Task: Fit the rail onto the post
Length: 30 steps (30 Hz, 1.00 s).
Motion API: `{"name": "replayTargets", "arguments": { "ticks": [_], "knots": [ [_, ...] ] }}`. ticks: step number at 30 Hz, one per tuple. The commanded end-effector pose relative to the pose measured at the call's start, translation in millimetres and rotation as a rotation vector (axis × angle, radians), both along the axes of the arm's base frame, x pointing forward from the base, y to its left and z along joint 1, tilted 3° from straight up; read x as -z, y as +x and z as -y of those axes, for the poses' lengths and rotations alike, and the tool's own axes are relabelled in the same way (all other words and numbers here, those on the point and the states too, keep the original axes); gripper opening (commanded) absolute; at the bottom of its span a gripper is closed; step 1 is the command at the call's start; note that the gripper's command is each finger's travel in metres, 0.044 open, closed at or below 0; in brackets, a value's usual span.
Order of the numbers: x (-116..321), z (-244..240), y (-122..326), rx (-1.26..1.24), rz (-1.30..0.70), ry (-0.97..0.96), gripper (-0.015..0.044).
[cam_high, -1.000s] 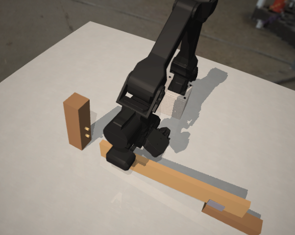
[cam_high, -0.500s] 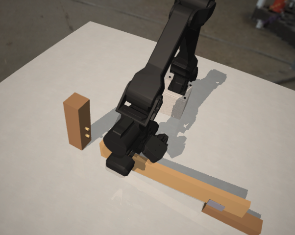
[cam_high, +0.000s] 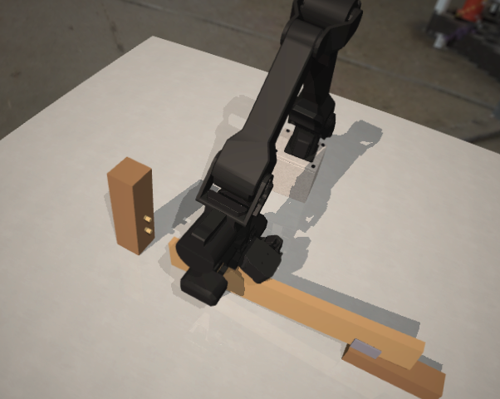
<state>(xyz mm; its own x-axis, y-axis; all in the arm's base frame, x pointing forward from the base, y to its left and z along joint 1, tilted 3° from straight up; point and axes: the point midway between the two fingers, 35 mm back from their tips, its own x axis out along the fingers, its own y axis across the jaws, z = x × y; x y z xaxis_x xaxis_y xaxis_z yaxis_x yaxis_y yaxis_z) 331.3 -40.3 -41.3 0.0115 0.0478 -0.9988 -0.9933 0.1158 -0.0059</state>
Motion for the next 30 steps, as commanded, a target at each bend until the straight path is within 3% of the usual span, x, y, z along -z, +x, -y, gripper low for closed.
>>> {"name": "replayTargets", "arguments": {
  "ticks": [1, 12, 20, 30],
  "knots": [
    [2.1, 0.1, -2.1, 0.002, -0.005, -0.003, 0.0361],
    [2.1, 0.1, -2.1, 0.002, -0.005, -0.003, 0.0072],
    [2.1, 0.1, -2.1, 0.002, -0.005, -0.003, 0.0],
    [2.1, 0.1, -2.1, 0.002, -0.005, -0.003, 0.0]
  ]
}}
